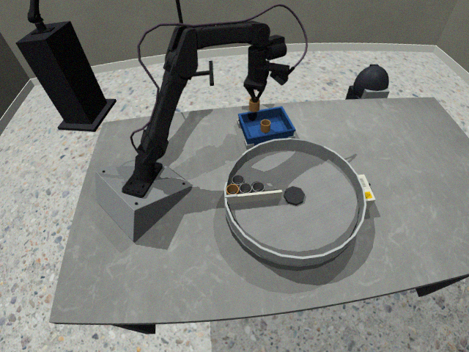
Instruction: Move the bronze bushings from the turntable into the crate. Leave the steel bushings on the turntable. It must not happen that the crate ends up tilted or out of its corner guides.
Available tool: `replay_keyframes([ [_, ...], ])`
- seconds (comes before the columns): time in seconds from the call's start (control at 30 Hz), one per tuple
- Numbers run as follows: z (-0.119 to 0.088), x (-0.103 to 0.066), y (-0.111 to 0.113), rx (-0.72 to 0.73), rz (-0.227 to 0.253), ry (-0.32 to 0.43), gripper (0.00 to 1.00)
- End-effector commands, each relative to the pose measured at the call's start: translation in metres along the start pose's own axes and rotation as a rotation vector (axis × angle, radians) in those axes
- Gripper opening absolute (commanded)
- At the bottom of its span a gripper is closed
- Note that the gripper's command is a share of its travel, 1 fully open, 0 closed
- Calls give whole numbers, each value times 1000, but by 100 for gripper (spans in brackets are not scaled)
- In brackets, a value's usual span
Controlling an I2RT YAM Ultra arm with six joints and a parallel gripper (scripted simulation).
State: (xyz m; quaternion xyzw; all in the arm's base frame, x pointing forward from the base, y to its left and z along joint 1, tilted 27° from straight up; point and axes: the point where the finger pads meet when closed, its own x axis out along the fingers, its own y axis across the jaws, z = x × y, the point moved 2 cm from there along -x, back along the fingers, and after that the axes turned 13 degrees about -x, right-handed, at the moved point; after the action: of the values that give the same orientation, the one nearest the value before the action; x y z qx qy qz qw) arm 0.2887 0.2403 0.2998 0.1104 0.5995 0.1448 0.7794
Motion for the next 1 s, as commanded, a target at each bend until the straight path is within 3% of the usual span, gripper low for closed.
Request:
replay_keyframes([
  [0.0,4,-17,2,0,12,-47,0],
  [0.8,4,-17,2,0,12,-47,0],
  [0.97,5,-23,4,-5,30,-73,0],
])
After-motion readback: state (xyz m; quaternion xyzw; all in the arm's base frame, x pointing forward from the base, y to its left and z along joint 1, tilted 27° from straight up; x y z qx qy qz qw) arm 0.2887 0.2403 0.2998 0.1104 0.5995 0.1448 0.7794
